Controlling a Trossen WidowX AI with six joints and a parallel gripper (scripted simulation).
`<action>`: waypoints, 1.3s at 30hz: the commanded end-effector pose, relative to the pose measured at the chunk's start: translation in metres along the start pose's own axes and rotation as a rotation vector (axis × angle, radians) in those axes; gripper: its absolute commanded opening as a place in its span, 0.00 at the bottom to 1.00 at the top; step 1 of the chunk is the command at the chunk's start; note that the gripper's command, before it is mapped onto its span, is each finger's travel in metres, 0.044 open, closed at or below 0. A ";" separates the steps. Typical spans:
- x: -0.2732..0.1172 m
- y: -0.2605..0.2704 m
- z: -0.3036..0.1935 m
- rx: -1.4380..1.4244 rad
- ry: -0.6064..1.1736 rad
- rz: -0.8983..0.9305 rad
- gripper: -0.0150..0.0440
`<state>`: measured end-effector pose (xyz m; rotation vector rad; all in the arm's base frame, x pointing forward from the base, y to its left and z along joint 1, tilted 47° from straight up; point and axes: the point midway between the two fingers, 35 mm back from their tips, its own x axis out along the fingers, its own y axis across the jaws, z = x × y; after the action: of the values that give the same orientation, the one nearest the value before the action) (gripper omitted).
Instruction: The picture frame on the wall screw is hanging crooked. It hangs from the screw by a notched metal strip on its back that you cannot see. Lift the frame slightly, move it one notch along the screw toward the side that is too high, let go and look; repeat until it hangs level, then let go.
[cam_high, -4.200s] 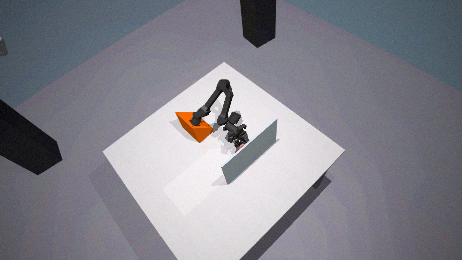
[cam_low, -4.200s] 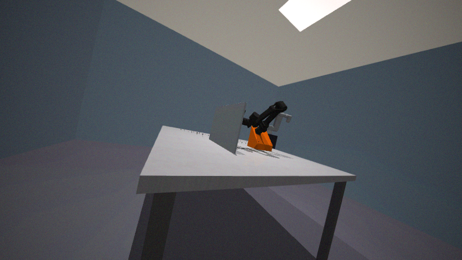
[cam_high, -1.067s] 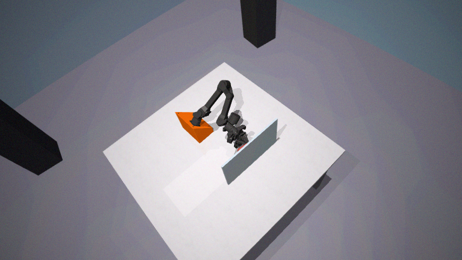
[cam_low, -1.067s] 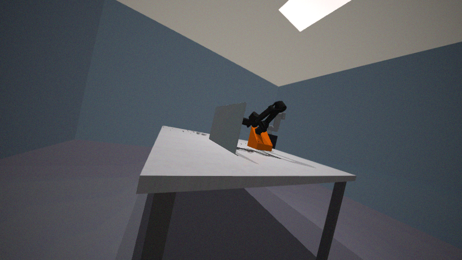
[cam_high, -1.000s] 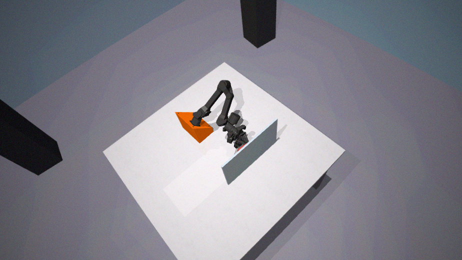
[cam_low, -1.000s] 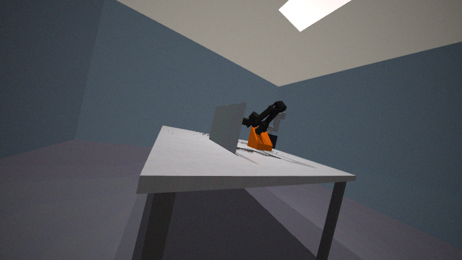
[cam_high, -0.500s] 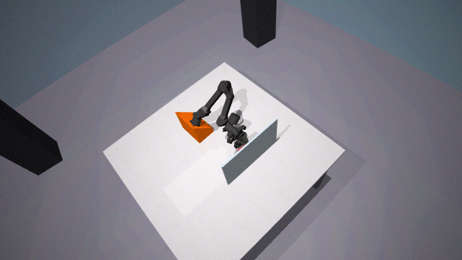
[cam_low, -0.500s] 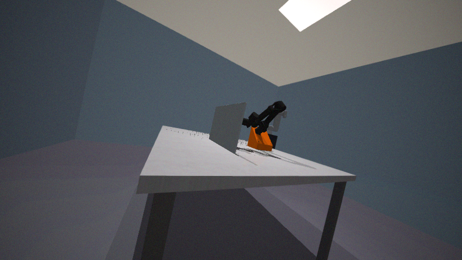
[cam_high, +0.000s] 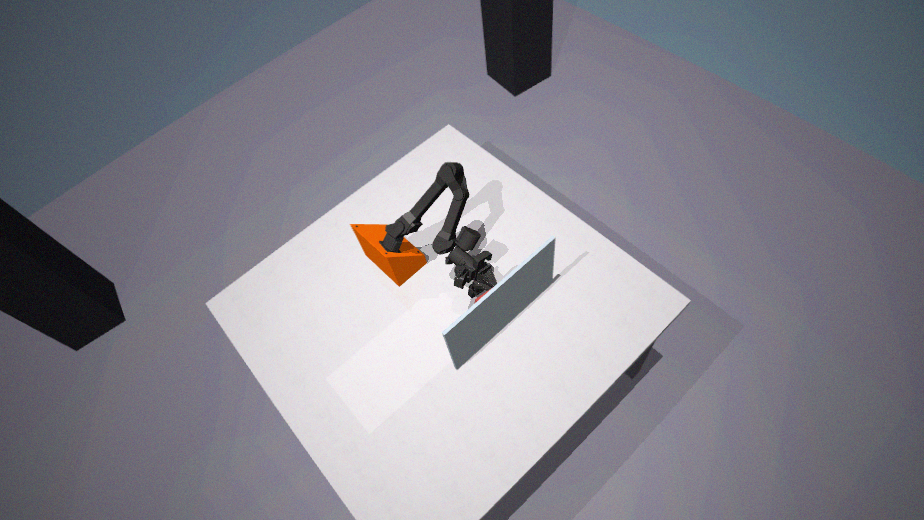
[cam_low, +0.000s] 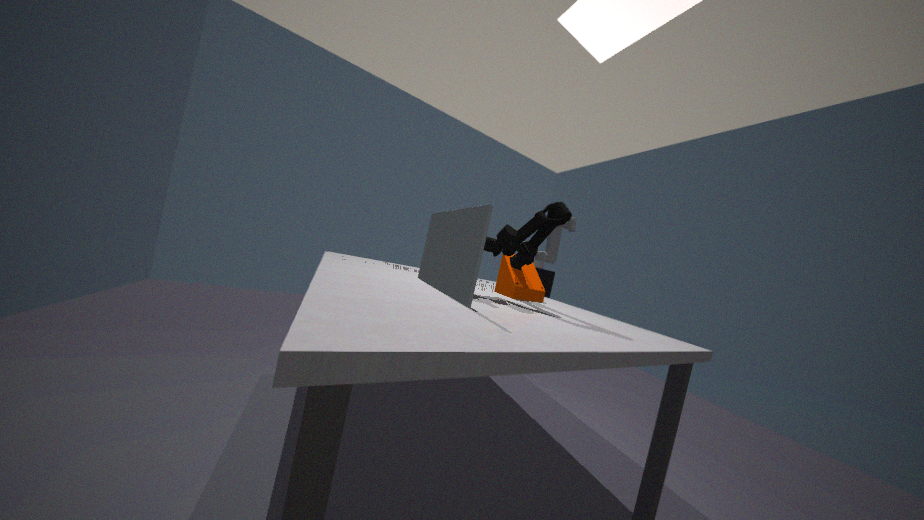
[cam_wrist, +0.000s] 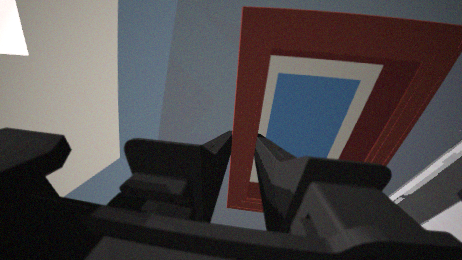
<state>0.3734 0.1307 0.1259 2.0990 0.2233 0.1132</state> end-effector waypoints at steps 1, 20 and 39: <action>0.000 0.000 0.000 0.000 0.001 0.000 0.25; 0.000 -0.001 0.000 0.068 0.000 0.000 0.25; 0.000 -0.001 0.001 0.155 0.000 0.000 0.25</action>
<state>0.3736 0.1303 0.1250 2.2240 0.2338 0.0995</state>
